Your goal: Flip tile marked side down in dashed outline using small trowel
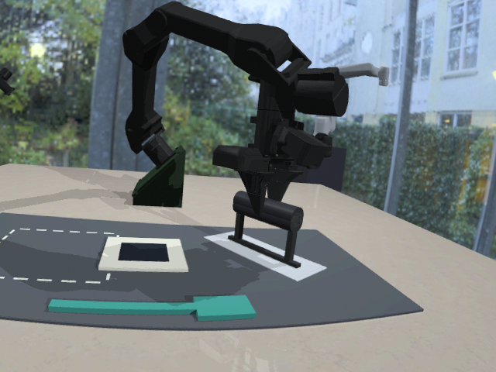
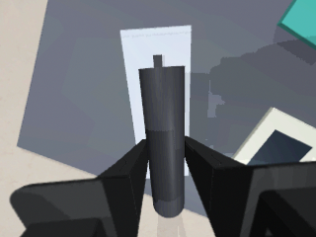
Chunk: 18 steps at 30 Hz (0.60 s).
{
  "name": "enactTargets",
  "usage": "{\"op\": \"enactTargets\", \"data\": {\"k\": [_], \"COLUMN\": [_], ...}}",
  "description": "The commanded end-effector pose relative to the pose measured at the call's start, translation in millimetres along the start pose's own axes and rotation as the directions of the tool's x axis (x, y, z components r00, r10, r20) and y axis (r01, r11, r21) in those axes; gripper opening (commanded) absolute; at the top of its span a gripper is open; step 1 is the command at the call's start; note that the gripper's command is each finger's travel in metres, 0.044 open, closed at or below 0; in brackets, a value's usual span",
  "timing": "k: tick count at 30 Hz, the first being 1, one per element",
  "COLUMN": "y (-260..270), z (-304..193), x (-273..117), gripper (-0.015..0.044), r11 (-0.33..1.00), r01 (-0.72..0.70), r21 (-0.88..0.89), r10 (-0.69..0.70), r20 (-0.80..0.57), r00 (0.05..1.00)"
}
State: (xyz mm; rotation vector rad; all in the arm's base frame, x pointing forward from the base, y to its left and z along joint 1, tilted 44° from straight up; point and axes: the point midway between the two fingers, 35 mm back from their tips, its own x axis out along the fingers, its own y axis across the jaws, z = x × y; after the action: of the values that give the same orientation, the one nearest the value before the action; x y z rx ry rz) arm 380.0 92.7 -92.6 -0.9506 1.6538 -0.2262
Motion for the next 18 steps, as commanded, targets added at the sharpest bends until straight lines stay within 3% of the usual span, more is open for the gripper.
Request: {"op": "enactTargets", "data": {"k": [1, 18], "y": [-1.5, -1.5], "z": [-0.8, -0.8], "x": [1.6, 1.6], "gripper": [0.0130, 0.0130], "r11": [1.000, 0.867], "r01": [0.006, 0.007], "r21": [0.016, 0.498], "r10": [-0.006, -0.006], "r20": [-0.003, -0.003], "r00": [1.000, 1.000]}}
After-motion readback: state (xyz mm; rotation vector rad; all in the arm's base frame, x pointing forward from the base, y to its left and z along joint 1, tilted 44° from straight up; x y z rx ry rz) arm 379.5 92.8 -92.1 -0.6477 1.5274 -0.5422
